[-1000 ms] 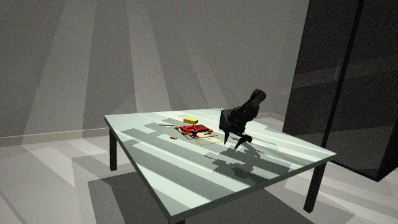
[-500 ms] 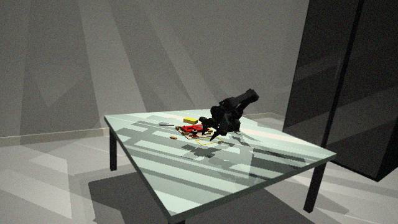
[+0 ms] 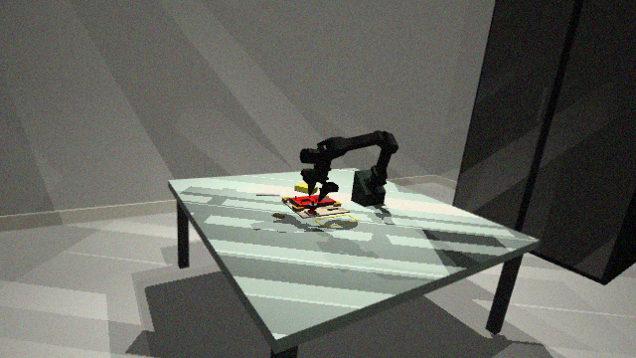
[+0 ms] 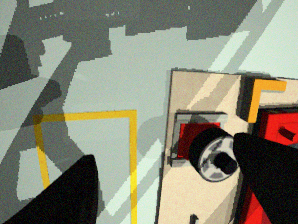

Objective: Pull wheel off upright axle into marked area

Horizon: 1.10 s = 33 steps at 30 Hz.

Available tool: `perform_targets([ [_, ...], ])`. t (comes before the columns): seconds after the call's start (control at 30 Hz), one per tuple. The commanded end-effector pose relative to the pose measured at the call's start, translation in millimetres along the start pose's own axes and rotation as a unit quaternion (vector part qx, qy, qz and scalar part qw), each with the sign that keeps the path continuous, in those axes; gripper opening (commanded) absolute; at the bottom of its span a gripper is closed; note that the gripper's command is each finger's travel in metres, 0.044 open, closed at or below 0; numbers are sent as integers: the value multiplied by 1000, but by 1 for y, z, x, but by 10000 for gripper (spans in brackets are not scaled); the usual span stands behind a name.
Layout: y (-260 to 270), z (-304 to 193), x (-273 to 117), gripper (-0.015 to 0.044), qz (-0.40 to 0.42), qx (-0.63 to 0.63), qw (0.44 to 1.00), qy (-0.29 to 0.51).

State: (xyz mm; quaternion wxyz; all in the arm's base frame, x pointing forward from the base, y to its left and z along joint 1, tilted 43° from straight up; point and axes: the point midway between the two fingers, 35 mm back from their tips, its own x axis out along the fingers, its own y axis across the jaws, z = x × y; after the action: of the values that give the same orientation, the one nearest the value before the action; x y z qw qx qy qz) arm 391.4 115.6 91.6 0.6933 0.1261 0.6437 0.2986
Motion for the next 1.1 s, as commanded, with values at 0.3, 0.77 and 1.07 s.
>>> perform_targets([
  [0.3,-59,-36,-4,300,69,65,995,39],
  [0.77,-63,-46,15,300,68,65,995,39],
  [1.07,-54,-49,66,300,70,65,995,39],
])
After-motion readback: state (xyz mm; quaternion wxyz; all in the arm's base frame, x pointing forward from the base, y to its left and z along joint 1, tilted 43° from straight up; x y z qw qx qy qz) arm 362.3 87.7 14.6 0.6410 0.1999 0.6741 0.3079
